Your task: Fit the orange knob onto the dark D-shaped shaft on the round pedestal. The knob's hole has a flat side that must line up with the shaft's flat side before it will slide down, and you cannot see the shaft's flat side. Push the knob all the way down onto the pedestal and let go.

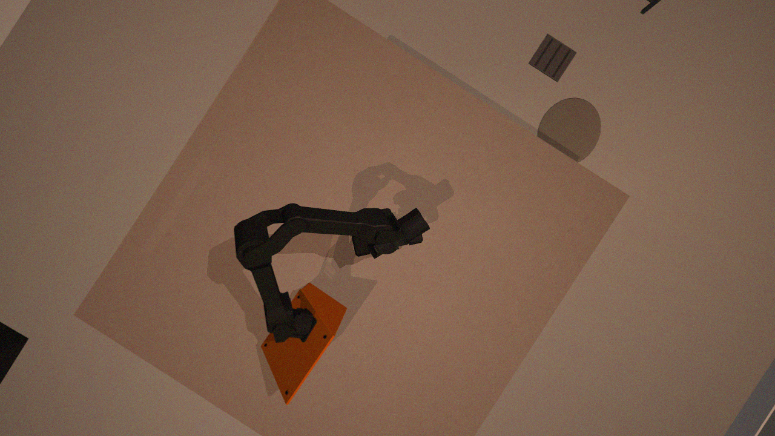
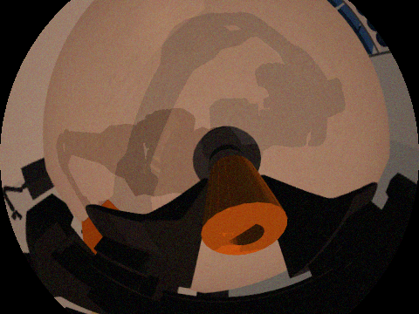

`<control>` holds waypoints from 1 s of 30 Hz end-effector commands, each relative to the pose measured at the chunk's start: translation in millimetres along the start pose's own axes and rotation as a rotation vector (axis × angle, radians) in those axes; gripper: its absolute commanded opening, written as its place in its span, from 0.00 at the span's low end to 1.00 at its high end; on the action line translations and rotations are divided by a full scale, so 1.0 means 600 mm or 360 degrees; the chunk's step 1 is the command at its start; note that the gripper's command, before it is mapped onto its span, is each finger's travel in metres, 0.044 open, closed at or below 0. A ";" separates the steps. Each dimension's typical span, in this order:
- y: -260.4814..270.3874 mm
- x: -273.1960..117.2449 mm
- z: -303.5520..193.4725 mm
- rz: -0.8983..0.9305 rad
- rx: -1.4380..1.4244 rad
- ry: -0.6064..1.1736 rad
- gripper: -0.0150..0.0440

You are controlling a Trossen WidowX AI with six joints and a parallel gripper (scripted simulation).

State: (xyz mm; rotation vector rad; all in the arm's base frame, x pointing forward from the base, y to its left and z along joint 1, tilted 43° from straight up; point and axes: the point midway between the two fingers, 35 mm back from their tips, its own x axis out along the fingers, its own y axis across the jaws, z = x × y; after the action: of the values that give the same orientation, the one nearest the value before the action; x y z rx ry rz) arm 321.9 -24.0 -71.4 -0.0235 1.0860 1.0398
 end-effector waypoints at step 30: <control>0.003 0.002 -0.004 0.0000 -0.0009 -0.0001 0.25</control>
State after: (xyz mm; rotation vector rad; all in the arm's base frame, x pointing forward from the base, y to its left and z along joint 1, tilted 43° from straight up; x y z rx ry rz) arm 318.1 -22.2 -72.7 -0.0279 1.0836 1.0431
